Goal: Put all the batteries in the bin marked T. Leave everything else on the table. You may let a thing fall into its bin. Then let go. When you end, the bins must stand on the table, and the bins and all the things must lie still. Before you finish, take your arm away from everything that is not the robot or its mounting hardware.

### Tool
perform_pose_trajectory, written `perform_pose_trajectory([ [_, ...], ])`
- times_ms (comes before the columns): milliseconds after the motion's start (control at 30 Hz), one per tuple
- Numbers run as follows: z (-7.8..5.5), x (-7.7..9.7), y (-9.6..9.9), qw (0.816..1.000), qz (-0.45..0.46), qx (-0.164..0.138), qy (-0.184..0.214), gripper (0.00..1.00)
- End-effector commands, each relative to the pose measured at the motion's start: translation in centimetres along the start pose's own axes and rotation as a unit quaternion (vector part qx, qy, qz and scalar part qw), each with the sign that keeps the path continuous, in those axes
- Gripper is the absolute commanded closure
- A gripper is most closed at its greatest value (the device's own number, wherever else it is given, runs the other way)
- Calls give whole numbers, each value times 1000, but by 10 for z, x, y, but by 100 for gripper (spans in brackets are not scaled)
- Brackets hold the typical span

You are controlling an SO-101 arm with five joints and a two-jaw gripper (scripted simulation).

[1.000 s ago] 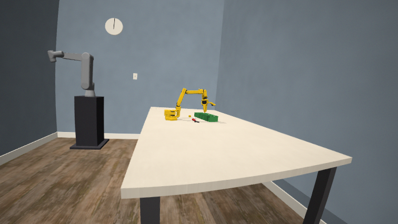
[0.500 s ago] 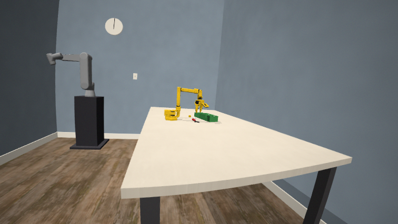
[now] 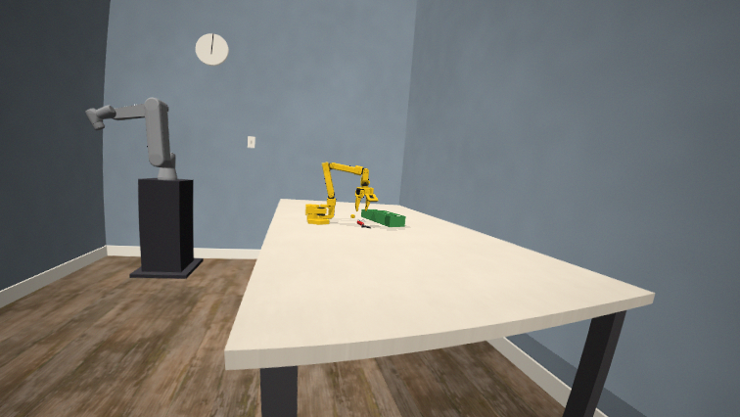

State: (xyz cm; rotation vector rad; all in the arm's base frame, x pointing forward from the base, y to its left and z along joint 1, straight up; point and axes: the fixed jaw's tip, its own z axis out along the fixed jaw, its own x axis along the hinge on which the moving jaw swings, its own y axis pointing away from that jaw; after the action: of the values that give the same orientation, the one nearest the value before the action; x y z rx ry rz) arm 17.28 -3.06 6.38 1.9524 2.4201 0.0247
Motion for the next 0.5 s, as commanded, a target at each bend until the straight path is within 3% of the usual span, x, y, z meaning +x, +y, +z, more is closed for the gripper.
perform_pose_trajectory([
  [0,-6,-3,2,999,18,-26,-11,79],
  [200,-6,-3,2,999,20,-26,-10,79],
  [233,1,-1,-2,1000,24,-4,-1,79],
  [467,1,-1,-2,1000,24,-4,-1,79],
])
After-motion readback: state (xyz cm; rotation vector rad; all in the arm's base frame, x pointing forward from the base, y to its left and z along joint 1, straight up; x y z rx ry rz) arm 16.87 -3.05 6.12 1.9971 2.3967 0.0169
